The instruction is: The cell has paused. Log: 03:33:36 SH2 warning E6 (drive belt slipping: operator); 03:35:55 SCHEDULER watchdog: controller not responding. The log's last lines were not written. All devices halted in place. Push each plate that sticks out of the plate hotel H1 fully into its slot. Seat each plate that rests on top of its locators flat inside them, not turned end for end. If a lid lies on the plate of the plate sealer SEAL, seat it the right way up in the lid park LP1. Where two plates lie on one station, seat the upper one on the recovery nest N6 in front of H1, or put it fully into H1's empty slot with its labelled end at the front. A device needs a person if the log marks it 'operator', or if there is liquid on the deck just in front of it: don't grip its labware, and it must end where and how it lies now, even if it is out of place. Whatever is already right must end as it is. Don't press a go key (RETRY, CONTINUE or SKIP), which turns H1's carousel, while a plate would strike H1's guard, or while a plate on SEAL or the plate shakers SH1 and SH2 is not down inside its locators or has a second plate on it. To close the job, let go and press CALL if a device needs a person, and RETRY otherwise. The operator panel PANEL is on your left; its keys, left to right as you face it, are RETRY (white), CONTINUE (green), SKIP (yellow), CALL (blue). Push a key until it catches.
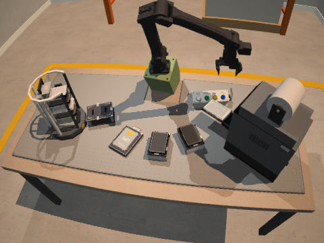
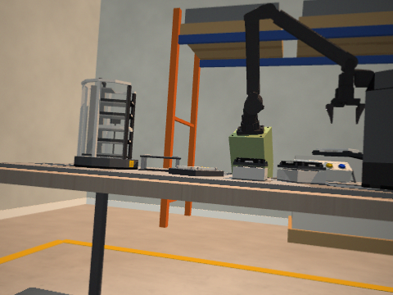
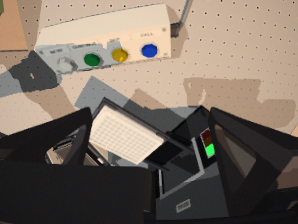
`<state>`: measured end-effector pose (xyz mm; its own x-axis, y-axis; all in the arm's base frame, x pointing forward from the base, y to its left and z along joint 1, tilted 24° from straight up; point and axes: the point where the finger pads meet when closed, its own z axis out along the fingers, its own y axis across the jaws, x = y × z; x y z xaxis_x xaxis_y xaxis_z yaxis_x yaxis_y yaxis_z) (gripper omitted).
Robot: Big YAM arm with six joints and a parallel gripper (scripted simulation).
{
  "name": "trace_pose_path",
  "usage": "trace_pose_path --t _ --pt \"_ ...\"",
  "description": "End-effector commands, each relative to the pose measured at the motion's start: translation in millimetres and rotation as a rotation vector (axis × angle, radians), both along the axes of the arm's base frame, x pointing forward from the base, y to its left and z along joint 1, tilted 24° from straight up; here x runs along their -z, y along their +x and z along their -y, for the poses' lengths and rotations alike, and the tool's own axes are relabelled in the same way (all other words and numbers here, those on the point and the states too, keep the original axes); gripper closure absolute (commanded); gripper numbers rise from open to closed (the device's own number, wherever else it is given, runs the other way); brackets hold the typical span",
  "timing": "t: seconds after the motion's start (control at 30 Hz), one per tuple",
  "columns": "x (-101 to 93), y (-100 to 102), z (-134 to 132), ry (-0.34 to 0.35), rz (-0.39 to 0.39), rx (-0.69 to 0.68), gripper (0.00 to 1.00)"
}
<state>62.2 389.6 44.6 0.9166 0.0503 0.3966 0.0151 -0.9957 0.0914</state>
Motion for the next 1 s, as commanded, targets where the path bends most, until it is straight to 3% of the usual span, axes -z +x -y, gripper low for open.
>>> trace_pose_path --t 0.0,0.47,0.5,0.67,0.97 --pt "-1.8 0 -6 -0.042 -0.011 -0.122 0.00" --pt "-7.7 -1 -11 -0.029 -0.010 -0.132 0.00" --pt "10.6 7 1 -0.064 -0.013 -0.127 0.02" --pt "24.2 13 2 -0.064 -0.011 -0.127 0.08" --pt "65.5 31 6 -0.065 -0.010 -0.127 0.26"
